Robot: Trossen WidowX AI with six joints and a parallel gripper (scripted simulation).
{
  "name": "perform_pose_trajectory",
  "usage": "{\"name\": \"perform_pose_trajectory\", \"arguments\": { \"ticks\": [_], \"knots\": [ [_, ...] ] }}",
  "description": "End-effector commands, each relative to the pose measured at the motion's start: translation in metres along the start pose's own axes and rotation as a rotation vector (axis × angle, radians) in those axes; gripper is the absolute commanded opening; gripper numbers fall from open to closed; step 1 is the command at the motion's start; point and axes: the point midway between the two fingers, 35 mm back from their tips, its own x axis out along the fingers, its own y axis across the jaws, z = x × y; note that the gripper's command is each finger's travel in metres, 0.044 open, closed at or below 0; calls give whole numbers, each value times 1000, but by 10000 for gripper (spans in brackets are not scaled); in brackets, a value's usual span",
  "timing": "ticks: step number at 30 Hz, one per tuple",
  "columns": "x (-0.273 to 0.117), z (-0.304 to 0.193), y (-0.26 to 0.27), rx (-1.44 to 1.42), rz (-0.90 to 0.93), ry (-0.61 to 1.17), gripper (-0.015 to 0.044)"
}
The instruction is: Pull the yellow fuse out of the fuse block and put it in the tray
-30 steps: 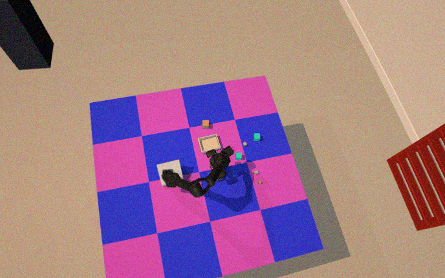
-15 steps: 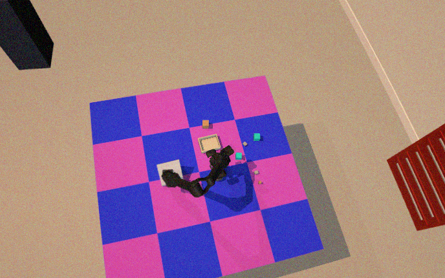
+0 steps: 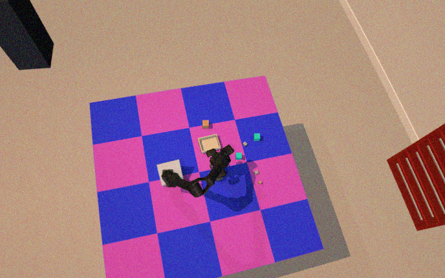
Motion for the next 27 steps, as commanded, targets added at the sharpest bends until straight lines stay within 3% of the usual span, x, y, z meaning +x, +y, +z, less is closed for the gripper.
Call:
{"name": "perform_pose_trajectory", "arguments": {
  "ticks": [1,27],
  "knots": [
    [-3,1,0,3,1,-3,0],
    [-16,1,0,1,1,-3,0]
  ]
}}
